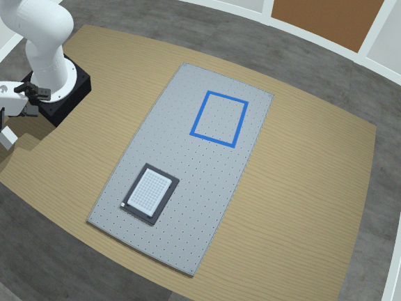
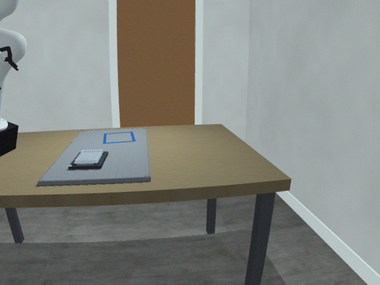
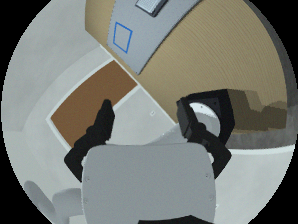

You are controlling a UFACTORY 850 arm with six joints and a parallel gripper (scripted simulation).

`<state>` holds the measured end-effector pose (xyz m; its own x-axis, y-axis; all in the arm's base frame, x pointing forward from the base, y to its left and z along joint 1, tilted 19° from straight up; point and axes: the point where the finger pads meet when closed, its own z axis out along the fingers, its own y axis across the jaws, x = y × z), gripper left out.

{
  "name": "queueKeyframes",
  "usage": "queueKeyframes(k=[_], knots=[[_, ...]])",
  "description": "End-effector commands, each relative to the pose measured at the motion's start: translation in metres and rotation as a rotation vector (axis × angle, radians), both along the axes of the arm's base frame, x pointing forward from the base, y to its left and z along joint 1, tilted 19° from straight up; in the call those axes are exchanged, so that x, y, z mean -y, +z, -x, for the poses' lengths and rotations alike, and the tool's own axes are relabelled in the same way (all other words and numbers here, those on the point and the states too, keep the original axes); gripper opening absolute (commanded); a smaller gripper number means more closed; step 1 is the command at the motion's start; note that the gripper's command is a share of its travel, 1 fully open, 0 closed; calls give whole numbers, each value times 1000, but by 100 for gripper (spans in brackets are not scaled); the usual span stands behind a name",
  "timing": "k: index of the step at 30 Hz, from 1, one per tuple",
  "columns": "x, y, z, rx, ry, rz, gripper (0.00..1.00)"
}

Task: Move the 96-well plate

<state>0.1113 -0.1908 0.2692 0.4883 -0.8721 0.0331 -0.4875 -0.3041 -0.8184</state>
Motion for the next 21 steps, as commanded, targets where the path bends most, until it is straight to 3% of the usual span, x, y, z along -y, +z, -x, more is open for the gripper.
queueKeyframes(k=[1,17,21], knots=[[0,0,0,0,0,1,100],[0,0,0,0,0,1,100],[13,-12,-9,-103,-17,-29,100]])
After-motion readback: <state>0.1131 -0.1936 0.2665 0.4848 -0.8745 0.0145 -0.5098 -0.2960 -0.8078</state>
